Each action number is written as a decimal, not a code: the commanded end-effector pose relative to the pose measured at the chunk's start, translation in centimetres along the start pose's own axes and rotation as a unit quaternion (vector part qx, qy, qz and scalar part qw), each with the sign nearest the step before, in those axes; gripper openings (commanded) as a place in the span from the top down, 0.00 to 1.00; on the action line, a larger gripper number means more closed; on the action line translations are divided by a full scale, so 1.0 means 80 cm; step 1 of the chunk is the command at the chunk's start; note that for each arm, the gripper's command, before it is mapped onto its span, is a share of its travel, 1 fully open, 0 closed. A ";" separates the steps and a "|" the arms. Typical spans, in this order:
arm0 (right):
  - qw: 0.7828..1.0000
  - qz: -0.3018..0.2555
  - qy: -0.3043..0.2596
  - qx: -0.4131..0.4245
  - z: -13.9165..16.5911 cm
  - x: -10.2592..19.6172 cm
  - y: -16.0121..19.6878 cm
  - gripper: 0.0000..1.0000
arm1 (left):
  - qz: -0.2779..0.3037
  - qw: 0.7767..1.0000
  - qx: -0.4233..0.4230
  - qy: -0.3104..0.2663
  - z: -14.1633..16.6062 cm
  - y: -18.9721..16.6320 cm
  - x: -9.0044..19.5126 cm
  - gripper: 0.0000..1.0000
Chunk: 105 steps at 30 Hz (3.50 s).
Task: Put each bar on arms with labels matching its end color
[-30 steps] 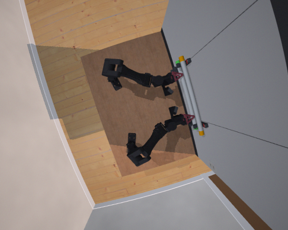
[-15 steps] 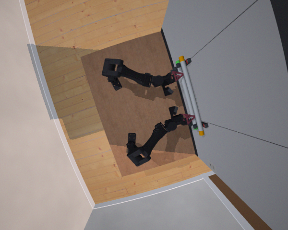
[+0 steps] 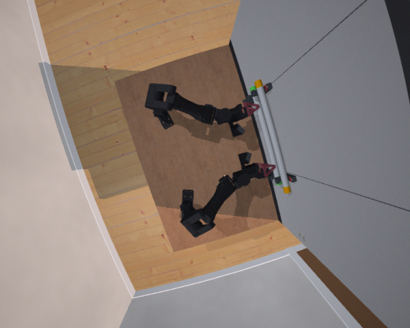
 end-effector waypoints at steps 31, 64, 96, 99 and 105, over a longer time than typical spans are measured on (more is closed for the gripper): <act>1.000 0.027 0.004 -0.013 0.003 0.054 -0.018 0.26 | -0.023 1.000 0.015 -0.004 -0.003 0.016 0.054 0.26; 1.000 0.027 0.004 -0.013 0.007 0.088 -0.028 0.26 | -0.023 1.000 0.015 -0.004 -0.006 0.026 0.088 0.26; 1.000 0.027 0.004 -0.013 0.020 0.090 -0.068 0.26 | -0.023 1.000 0.015 -0.004 -0.017 0.067 0.090 0.26; 1.000 0.027 0.004 -0.013 0.022 0.090 -0.072 0.26 | -0.023 1.000 0.015 -0.004 -0.018 0.072 0.090 0.26; 1.000 0.027 0.004 -0.013 0.025 0.091 -0.081 0.26 | -0.023 1.000 0.015 -0.004 -0.021 0.081 0.091 0.26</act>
Point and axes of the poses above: on each arm, the point where the finger pads meet when closed, its own x axis back along the fingers, its own y axis across the jaws, z = x × y, the point moved 10 cm from there along x, back along the fingers, and after that the axes turned 9 degrees about x, right-handed, at the moved point
